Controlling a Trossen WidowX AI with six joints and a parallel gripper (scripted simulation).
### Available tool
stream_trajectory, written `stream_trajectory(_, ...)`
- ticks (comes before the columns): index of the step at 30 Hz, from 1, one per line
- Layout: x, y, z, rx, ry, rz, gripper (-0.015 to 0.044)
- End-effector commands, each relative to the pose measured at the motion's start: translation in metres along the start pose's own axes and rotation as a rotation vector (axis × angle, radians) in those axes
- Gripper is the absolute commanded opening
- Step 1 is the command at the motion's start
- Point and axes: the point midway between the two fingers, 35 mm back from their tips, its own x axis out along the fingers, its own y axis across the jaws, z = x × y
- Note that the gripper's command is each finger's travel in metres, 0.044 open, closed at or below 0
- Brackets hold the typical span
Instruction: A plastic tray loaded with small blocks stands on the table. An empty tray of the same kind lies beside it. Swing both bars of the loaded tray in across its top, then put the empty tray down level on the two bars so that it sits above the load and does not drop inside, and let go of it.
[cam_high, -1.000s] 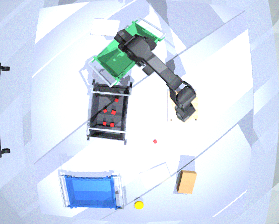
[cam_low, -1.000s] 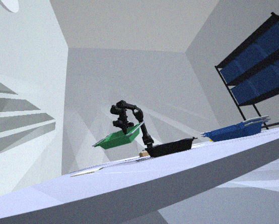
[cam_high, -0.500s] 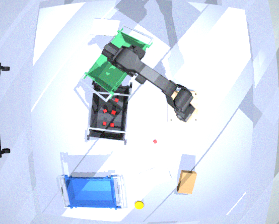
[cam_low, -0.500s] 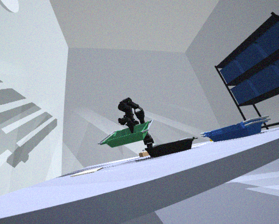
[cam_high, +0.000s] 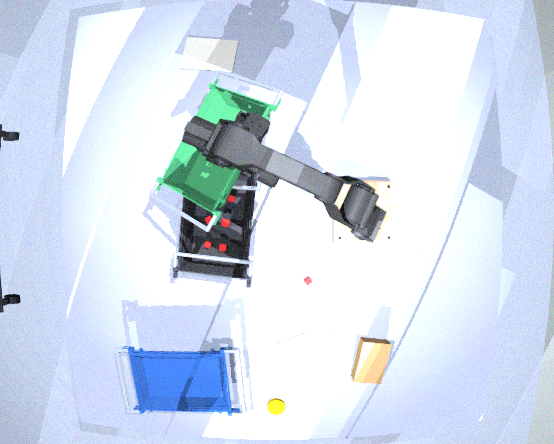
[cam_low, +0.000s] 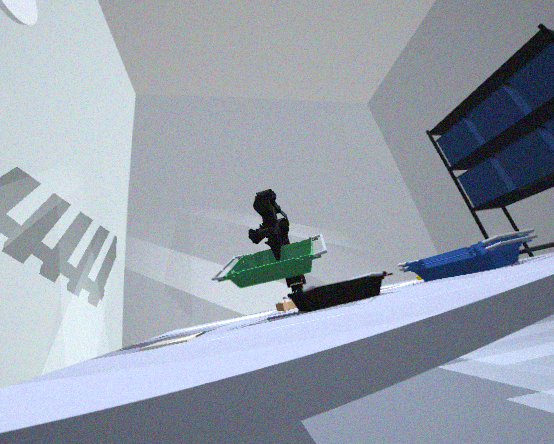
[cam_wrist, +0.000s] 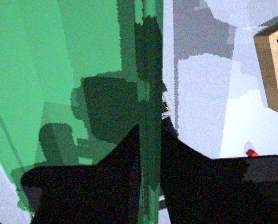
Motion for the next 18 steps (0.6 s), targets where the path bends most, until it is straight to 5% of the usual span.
stream_trajectory(1, -0.005, -0.001, -0.015, -0.033, 0.003, 0.022, 0.0000)
stream_trajectory(18, -0.005, -0.013, -0.080, -0.204, 0.006, 0.022, 0.0000)
